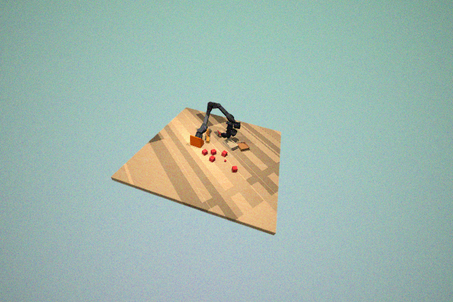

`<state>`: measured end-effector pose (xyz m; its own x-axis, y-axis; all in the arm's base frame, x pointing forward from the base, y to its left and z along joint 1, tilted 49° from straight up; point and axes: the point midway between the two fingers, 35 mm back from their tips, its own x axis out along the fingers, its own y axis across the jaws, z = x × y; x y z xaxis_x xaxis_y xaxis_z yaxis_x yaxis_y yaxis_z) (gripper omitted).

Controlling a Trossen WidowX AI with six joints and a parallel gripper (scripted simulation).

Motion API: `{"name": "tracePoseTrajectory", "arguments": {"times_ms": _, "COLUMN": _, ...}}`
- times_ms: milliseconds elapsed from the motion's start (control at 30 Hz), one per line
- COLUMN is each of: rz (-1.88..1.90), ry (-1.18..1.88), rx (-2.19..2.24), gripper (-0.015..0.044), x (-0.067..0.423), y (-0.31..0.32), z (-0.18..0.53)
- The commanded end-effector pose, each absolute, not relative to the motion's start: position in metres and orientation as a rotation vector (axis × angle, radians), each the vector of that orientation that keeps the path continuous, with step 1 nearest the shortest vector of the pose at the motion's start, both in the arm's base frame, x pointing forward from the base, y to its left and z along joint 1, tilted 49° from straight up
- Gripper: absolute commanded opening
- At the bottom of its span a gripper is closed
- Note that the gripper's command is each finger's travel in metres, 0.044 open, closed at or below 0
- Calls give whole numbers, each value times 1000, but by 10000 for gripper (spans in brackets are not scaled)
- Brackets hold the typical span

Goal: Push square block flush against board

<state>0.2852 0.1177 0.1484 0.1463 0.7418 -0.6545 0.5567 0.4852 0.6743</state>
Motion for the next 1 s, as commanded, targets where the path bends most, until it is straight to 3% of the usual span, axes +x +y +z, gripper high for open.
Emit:
{"name": "tracePoseTrajectory", "arguments": {"times_ms": 0, "rz": 192, "ry": 1528, "rx": 1173, "gripper": 0, "x": 288, "y": 117, "z": 145}}
{"name": "tracePoseTrajectory", "arguments": {"times_ms": 967, "rz": 191, "ry": 1528, "rx": 1172, "gripper": 0, "x": 304, "y": 108, "z": 139}}
